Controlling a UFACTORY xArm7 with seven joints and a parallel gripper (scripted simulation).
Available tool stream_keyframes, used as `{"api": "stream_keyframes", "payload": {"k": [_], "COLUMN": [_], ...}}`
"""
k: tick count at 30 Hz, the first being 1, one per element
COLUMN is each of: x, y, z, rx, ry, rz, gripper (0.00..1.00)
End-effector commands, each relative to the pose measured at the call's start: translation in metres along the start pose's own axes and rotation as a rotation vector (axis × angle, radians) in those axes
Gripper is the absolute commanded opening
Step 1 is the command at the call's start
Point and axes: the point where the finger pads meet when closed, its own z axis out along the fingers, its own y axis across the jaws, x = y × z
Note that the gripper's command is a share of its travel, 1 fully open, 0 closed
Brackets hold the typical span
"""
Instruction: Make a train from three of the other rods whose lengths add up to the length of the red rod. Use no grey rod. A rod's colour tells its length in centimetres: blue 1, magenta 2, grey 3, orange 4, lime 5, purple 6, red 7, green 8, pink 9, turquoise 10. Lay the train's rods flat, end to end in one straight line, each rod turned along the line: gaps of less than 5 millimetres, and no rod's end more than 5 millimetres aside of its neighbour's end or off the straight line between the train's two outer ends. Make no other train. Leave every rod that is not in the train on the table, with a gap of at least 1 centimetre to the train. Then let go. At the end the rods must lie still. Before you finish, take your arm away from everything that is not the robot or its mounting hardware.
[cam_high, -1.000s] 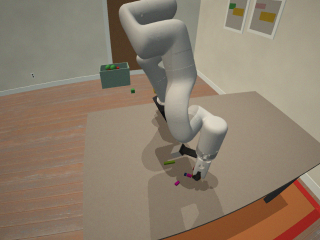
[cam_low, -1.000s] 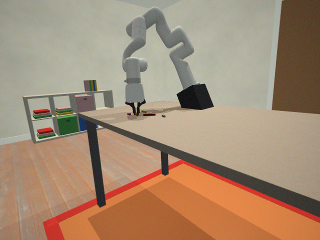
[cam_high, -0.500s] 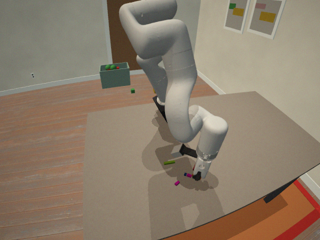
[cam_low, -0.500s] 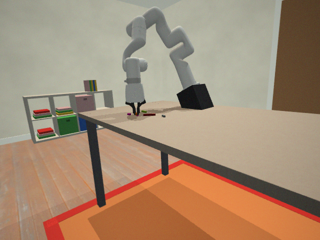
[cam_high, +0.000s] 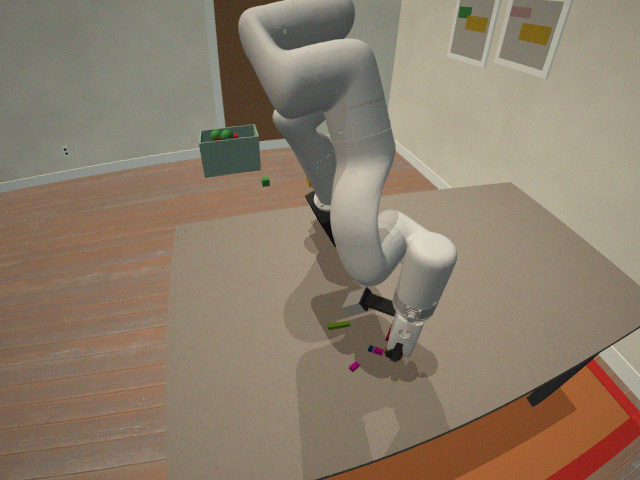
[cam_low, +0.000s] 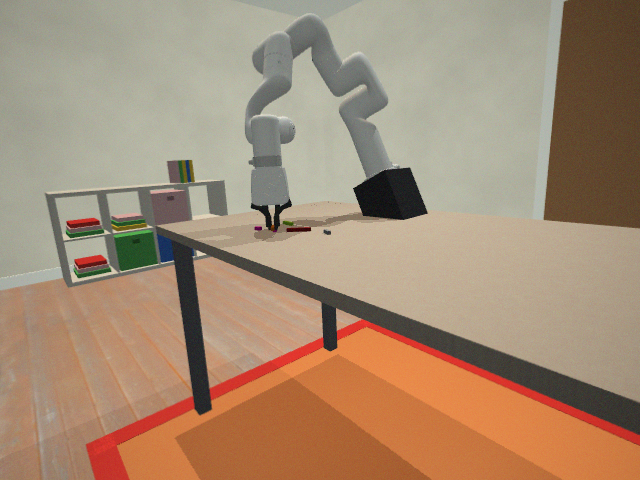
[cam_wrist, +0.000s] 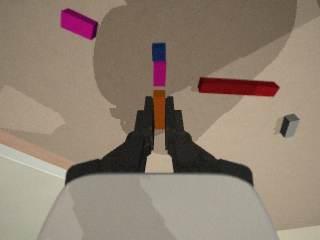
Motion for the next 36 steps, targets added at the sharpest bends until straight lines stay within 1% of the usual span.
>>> {"api": "stream_keyframes", "payload": {"k": [1,13,36], "x": [-0.002,-0.002,-0.002], "y": [-0.001,-0.001,-0.001], "z": [-0.001,-0.001,0.010], "rx": [0.002,0.002,0.002], "ry": [-0.003,-0.003,-0.003], "rz": [0.000,0.000,0.000], "gripper": [0.04,0.04,0.04]}}
